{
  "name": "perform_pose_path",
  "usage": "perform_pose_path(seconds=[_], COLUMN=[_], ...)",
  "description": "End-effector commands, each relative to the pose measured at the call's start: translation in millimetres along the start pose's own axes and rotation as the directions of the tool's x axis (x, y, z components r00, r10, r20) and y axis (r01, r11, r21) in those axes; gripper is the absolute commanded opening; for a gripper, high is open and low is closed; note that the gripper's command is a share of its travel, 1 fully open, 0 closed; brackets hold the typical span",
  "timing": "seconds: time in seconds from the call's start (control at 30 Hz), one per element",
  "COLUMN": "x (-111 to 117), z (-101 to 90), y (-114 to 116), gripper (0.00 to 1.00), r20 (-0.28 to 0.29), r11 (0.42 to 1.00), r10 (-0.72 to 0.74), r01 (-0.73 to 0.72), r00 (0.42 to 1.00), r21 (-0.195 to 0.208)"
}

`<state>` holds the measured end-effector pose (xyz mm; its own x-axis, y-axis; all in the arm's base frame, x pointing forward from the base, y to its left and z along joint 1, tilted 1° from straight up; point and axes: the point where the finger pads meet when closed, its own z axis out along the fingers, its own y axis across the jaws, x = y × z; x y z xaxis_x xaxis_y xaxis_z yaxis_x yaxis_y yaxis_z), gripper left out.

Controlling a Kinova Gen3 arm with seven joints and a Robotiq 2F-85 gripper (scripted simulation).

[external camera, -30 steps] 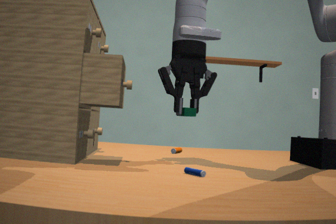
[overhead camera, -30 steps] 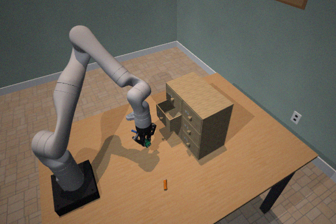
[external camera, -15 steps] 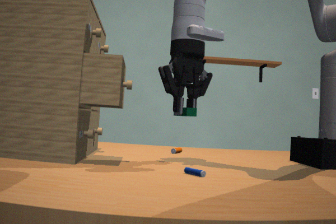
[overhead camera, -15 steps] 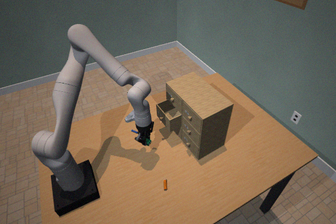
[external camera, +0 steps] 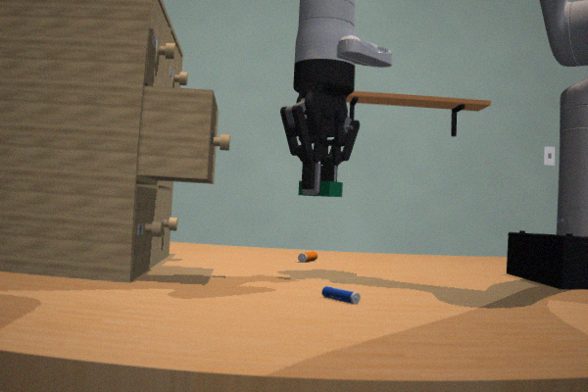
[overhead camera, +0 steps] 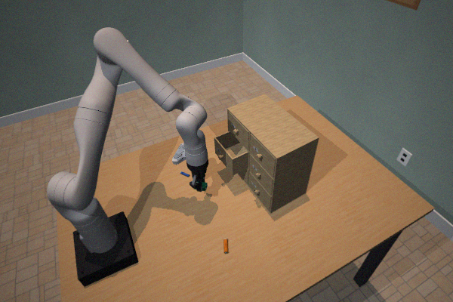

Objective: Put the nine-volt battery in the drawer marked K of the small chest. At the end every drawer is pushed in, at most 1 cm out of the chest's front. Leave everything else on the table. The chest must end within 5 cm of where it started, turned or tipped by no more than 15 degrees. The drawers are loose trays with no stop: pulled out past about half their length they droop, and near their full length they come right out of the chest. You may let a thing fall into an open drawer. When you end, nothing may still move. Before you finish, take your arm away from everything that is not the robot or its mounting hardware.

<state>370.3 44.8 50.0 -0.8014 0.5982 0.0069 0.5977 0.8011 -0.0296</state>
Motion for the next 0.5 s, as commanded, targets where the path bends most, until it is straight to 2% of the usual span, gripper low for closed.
perform_pose_path(seconds=[0.0,0.47], x=[-0.1,1.2], z=[-1.4,-1.5], y=[2.7,8.6], gripper=[0.23,0.23], r20=[0.001,0.002], r11=[0.999,0.965], r10=[-0.041,-0.262], r01=[0.041,0.262], r00=[0.999,0.965], r21=[-0.006,-0.006])
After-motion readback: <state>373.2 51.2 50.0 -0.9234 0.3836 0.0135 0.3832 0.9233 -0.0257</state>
